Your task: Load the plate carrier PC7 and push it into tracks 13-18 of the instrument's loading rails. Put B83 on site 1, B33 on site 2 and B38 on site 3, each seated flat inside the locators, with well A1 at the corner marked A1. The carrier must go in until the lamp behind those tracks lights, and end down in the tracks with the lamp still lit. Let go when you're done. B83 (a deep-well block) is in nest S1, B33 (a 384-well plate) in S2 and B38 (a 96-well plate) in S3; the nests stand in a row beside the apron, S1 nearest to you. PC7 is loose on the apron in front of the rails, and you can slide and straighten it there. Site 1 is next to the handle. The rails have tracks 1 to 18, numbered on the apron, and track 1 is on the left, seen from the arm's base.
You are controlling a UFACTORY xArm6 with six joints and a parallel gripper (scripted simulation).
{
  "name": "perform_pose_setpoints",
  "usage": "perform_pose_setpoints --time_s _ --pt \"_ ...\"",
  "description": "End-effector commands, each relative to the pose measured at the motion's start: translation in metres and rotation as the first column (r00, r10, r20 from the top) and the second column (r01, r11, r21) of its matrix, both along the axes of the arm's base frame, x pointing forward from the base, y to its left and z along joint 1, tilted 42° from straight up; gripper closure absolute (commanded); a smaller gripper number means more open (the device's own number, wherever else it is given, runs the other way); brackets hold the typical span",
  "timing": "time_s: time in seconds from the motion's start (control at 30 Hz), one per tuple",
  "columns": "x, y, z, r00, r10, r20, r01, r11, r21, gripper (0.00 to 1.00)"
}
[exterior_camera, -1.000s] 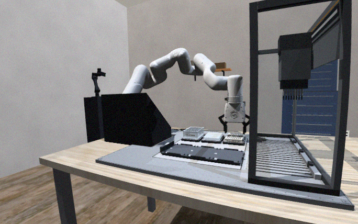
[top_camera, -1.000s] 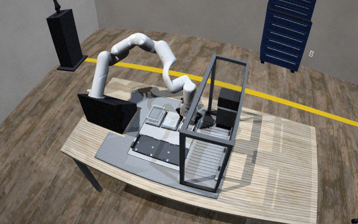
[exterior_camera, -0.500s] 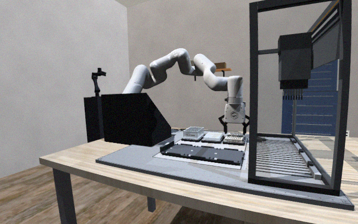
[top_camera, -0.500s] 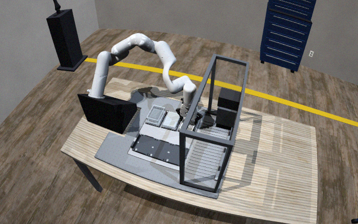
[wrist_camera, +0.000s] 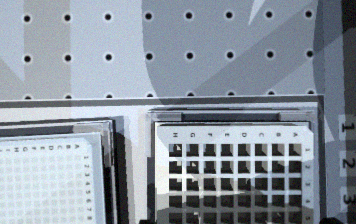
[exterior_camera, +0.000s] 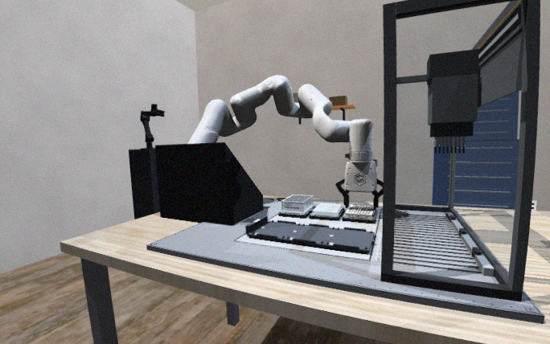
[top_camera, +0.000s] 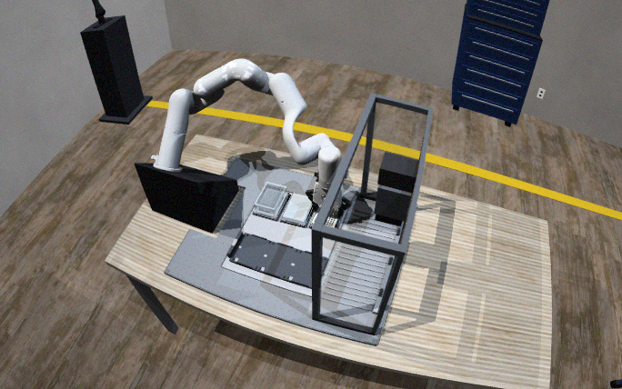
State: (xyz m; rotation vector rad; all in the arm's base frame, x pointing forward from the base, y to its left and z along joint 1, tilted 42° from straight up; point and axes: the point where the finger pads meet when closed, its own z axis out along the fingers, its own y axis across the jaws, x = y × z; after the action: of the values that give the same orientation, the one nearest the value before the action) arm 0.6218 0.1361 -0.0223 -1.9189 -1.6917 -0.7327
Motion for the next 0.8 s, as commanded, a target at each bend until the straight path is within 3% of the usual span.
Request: perform_pose_setpoints --time_s 0.0,0.77 --pt "0.0019 0.0006 -0.0004 1.0 -0.002 0.004 0.002 1.0 -0.001 0.0" --pt "0.0025 0.0046 -0.0049 1.0 -0.002 0.004 0.002 1.0 -0.001 0.0"
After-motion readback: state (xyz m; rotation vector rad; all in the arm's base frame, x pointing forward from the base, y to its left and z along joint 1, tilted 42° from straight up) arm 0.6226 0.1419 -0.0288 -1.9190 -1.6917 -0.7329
